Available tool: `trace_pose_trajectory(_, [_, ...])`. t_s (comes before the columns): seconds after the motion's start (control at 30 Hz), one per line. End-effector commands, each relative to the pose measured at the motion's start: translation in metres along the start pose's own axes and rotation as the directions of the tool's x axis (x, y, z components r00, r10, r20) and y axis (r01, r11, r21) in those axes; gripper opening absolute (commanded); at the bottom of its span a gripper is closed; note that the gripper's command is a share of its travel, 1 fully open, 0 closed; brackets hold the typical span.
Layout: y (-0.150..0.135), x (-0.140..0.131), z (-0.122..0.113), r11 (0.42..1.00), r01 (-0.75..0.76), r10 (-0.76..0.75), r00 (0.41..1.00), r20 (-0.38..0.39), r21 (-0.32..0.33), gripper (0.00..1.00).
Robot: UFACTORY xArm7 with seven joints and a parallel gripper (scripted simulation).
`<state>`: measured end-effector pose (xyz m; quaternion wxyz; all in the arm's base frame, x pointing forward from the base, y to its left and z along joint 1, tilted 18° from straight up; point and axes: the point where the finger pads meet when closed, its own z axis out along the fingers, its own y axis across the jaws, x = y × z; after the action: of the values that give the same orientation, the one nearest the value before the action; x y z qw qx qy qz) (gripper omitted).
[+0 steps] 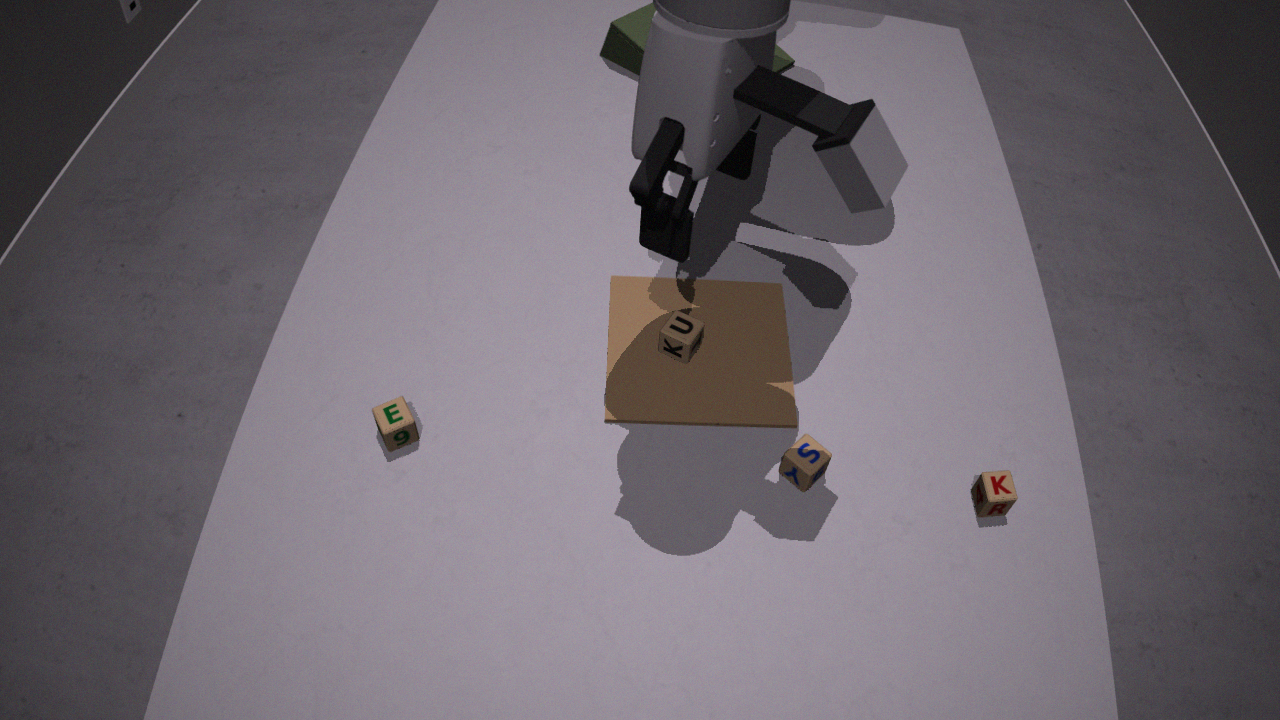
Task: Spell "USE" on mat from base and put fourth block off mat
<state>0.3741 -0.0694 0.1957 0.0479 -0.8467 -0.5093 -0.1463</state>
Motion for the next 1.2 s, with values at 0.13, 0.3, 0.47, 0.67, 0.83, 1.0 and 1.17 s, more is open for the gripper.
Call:
trace_pose_trajectory(0.13, [0.002,0.0,0.005,0.98,0.2,-0.2,0.98,-0.002,-0.004,1.0])
trace_pose_trajectory(0.3, [0.002,0.0,0.008,0.947,0.322,-0.322,0.947,-0.002,-0.005,1.0])
trace_pose_trajectory(0.47, [0.002,0.0,0.012,0.903,0.43,-0.43,0.903,-0.002,-0.005,1.0])
trace_pose_trajectory(0.67, [0.002,0.001,0.016,0.832,0.554,-0.554,0.832,-0.001,-0.006,1.0])
trace_pose_trajectory(0.83, [0.002,0.001,0.02,0.758,0.652,-0.652,0.758,-0.001,-0.006,1.0])
trace_pose_trajectory(1.0, [0.002,0.001,0.024,0.672,0.741,-0.741,0.672,0.0,-0.006,1.0])
trace_pose_trajectory(1.17, [0.002,0.001,0.028,0.585,0.811,-0.811,0.585,0.001,-0.006,1.0])
